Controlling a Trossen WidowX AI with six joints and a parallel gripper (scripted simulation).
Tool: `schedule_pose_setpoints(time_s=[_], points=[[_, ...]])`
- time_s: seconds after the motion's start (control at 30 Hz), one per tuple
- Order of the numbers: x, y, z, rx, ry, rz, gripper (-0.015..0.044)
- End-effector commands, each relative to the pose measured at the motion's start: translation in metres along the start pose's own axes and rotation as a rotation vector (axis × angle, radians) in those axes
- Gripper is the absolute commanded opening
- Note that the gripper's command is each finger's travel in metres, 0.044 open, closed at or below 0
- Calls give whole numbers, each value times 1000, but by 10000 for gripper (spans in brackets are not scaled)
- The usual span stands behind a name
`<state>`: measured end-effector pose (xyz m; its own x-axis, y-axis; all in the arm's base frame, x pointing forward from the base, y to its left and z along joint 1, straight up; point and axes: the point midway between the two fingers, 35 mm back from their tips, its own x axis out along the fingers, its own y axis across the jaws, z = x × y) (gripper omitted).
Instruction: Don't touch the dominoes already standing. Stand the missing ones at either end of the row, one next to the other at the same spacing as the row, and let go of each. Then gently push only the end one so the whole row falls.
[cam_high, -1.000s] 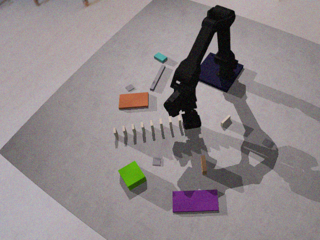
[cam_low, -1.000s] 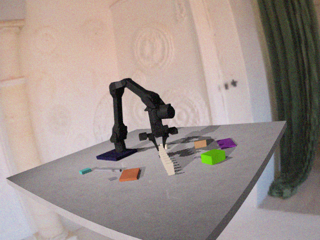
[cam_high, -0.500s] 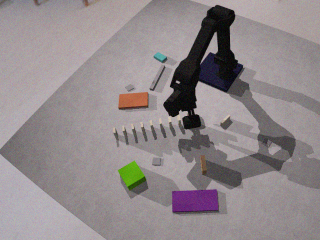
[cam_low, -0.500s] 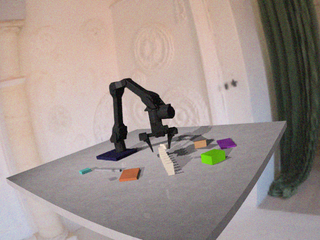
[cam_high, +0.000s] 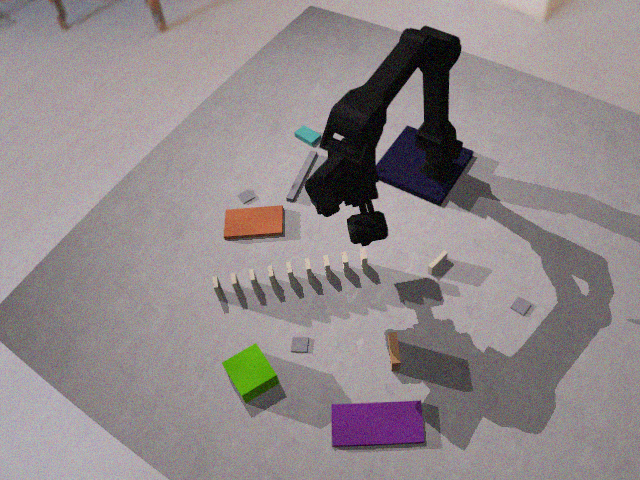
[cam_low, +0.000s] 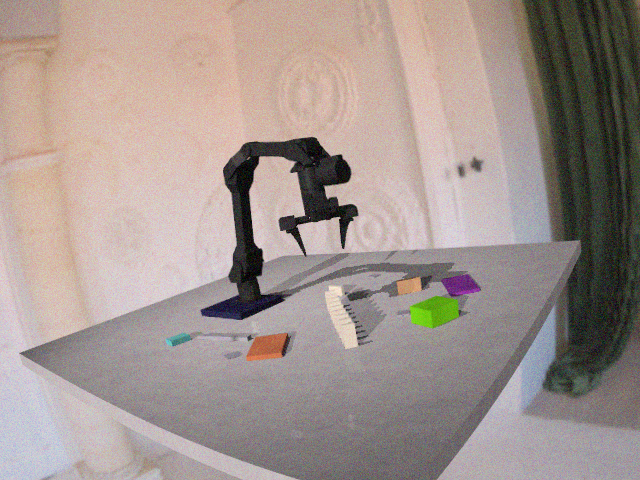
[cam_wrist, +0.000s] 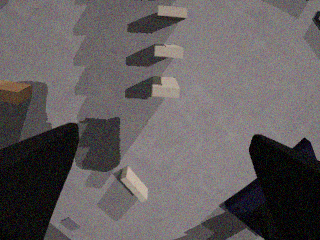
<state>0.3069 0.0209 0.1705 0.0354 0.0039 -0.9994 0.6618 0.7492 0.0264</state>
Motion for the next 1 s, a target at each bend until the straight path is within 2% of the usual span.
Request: schedule_pose_setpoints(time_s=[0.0, 0.13, 0.43, 0.7, 0.97], points=[[-14, -4, -3, -1, 7, -6, 440], [-4, 7, -20, -91, 8, -5, 440], [58, 37, -129, -623, 18, 4, 440], [61, 37, -131, -633, 18, 5, 440], [120, 37, -135, -633, 18, 5, 440]])
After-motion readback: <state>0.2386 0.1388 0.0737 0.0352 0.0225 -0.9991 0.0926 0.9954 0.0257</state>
